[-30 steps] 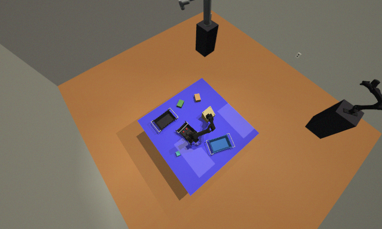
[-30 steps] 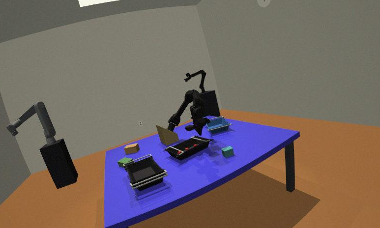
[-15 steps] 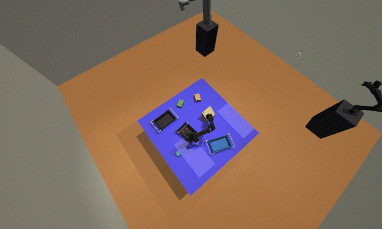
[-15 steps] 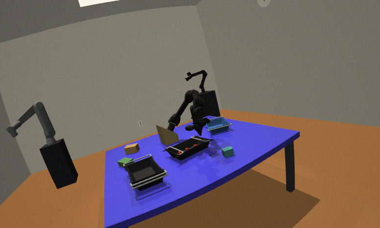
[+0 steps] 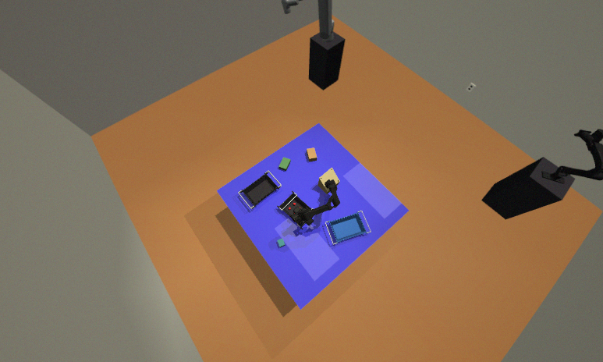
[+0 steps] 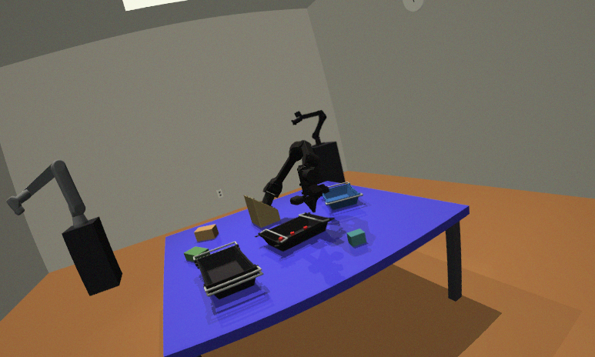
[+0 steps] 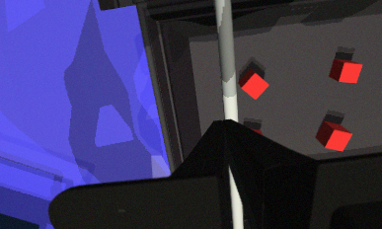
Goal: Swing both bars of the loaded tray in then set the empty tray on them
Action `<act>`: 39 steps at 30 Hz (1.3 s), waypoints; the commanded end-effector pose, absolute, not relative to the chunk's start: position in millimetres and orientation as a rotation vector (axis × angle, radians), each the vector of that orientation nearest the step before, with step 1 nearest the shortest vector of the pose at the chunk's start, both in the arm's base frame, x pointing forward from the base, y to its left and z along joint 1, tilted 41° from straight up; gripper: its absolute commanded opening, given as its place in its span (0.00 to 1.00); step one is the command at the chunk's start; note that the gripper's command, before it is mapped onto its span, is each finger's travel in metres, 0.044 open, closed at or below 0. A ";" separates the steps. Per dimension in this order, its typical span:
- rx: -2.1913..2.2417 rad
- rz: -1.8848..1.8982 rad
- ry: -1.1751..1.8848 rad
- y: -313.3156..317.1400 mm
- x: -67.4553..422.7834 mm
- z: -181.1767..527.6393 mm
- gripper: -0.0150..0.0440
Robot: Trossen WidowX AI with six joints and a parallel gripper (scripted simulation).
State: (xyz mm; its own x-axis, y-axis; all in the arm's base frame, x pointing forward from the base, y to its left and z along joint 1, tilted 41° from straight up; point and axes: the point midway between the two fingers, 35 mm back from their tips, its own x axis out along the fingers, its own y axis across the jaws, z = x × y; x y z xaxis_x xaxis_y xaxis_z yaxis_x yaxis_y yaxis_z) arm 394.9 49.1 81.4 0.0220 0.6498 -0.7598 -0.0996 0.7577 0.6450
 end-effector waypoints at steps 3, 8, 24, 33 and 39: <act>0.480 0.616 1.443 49.1 394.9 81.4 0.25; 0.480 0.616 1.443 49.1 394.9 81.4 0.25; 0.480 0.616 1.443 47.8 395.0 82.9 0.57; 0.479 0.615 1.445 -6.7 390.0 146.4 0.97; 0.052 0.918 1.283 85.8 359.4 158.0 1.00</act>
